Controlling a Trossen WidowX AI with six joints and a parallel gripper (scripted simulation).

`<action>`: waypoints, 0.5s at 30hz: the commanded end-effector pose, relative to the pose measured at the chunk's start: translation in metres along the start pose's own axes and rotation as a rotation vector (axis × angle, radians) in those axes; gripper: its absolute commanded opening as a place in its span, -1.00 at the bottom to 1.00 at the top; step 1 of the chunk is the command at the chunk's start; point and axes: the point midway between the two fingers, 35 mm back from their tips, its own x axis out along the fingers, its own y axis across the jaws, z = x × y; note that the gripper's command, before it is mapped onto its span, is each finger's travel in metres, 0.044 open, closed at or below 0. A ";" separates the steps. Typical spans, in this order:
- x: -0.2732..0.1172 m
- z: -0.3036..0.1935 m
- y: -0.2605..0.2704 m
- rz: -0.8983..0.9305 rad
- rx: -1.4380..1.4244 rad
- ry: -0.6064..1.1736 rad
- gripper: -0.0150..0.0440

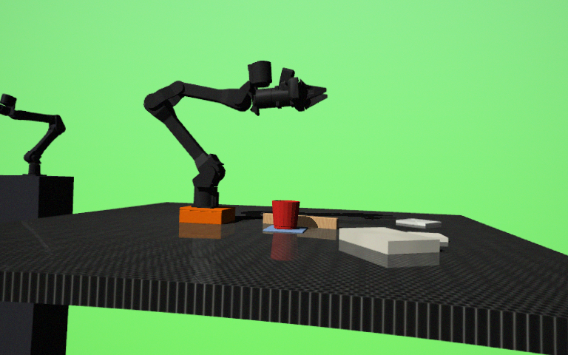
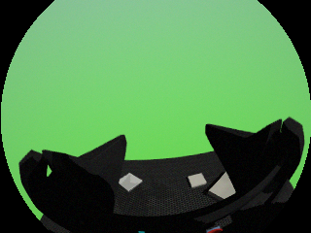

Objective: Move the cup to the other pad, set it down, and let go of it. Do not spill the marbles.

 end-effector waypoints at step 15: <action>-0.058 -0.215 -0.085 0.409 -0.715 1.267 0.01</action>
